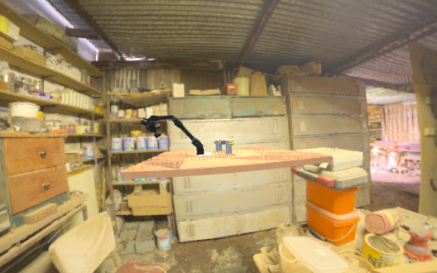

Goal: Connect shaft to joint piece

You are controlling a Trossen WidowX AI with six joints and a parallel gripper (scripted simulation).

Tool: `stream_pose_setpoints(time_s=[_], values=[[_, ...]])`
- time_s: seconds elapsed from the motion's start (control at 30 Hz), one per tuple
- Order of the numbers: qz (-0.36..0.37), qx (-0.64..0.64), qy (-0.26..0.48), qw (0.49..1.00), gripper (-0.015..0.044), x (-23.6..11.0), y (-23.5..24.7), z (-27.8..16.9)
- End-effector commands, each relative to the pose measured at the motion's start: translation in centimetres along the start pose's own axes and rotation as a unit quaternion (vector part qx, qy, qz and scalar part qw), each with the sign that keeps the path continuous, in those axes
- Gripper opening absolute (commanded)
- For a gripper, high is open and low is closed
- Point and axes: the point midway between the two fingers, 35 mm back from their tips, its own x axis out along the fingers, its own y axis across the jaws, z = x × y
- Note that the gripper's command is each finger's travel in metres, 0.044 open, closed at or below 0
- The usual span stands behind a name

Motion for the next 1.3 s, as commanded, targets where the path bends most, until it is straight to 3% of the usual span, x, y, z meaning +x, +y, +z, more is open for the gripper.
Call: stream_pose_setpoints(time_s=[0.0,0.13,0.4,0.73,1.0,1.27], values=[[-0.015,0.009,0.002,1.0,0.044,0.1,-0.3,0.1],[-0.036,0.004,-0.009,0.999,0.044,2.1,-0.5,2.3],[-0.125,-0.008,-0.048,0.991,0.044,9.8,-2.4,12.8],[-0.247,-0.008,-0.064,0.967,0.044,16.0,-8.6,26.5],[-0.345,0.007,-0.054,0.937,0.044,17.7,-16.5,37.6],[-0.429,0.04,-0.024,0.902,0.044,15.8,-26.1,47.3]])
